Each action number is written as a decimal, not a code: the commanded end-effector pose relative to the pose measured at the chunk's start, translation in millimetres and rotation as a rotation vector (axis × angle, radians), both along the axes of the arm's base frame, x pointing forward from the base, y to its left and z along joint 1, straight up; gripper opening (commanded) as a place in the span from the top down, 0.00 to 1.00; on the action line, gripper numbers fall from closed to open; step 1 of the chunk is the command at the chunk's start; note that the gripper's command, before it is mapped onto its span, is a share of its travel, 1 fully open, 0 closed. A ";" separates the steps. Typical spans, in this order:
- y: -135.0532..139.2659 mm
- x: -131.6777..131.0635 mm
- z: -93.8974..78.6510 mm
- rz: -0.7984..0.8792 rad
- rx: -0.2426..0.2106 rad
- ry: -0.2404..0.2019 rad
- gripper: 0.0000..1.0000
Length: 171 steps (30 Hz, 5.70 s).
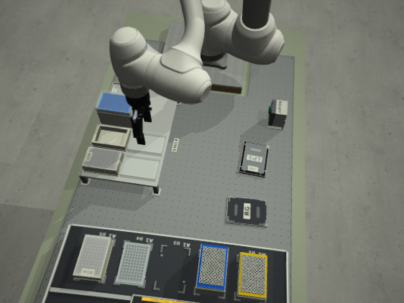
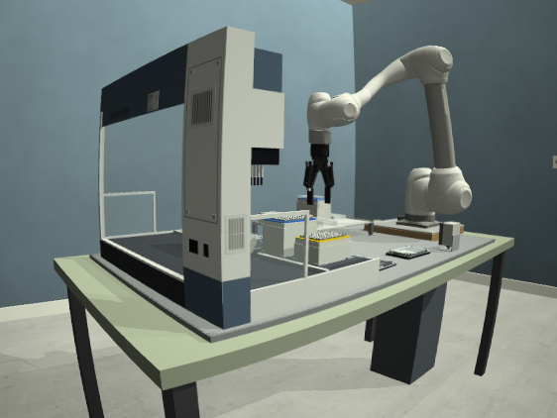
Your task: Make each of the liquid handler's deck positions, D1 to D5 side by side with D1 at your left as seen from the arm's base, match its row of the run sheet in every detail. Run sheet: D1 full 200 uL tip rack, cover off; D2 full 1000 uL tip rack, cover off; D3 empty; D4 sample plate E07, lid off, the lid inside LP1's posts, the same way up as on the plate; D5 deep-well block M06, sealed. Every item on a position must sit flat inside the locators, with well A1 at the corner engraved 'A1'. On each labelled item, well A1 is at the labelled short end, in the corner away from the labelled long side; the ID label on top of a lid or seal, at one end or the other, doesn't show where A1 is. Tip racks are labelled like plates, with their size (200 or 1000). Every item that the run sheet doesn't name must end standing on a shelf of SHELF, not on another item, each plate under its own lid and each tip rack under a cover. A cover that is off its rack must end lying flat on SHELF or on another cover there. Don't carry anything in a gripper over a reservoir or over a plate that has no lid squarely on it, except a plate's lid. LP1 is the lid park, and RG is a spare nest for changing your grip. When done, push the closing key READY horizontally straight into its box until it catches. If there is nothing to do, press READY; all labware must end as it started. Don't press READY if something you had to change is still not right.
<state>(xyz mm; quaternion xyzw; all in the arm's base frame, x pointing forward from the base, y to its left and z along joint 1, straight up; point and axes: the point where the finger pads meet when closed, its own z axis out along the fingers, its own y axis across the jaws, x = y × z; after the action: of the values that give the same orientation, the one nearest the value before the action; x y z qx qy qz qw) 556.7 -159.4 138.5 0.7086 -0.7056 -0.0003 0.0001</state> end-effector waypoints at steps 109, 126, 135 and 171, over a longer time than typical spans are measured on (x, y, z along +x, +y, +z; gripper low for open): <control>0.7 50.4 143.0 0.200 0.000 -0.001 0.90; 1.0 69.8 143.1 0.500 0.000 -0.001 0.90; 1.0 69.8 143.1 0.680 0.000 -0.002 0.90; 2.2 139.3 143.4 1.300 0.000 -0.002 0.90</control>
<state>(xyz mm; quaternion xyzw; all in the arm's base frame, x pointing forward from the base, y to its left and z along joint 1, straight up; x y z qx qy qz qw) 695.7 -157.2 281.0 0.9895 -0.1449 -0.0004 0.0004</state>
